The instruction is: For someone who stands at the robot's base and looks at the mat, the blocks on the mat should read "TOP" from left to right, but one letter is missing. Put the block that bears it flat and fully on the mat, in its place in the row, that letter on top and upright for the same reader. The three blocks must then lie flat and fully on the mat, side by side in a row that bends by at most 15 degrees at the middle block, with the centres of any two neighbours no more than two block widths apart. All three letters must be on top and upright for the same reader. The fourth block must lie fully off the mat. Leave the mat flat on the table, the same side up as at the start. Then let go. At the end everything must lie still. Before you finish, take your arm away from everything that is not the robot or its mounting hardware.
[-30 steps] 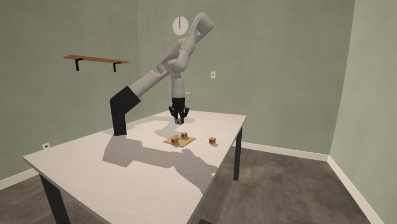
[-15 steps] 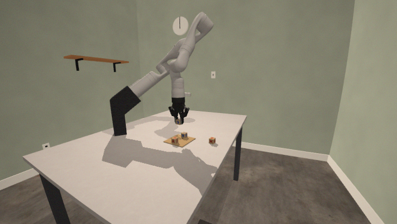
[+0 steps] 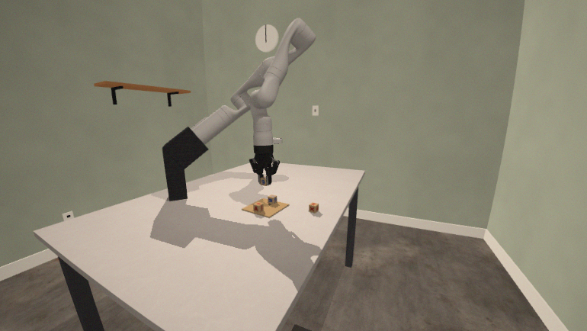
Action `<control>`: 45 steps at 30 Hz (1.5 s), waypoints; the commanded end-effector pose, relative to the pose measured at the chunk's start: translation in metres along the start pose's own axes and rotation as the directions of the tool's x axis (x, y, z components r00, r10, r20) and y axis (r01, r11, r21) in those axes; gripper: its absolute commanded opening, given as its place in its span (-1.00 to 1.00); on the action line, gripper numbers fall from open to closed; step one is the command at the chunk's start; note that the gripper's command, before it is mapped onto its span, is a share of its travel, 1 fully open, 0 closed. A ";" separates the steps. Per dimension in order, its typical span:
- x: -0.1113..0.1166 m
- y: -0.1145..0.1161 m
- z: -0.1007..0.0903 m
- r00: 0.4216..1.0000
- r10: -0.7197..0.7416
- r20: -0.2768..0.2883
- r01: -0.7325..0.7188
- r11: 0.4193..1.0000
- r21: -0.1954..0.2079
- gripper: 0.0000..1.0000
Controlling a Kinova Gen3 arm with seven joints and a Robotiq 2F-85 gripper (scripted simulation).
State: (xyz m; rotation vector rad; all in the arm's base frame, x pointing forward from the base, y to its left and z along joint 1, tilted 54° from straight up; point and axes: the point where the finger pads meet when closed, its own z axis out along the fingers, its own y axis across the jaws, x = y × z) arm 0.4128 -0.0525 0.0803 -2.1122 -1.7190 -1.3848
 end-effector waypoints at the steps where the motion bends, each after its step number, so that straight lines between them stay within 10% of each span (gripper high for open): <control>1: 0.002 -0.004 0.010 1.000 -0.004 -0.004 0.004 1.000 0.008 -0.47; 19: 0.000 -0.001 0.076 1.000 0.007 -0.001 -0.007 1.000 0.003 -0.47; 45: 0.003 -0.005 0.091 1.000 -0.001 -0.007 0.001 1.000 0.011 -0.47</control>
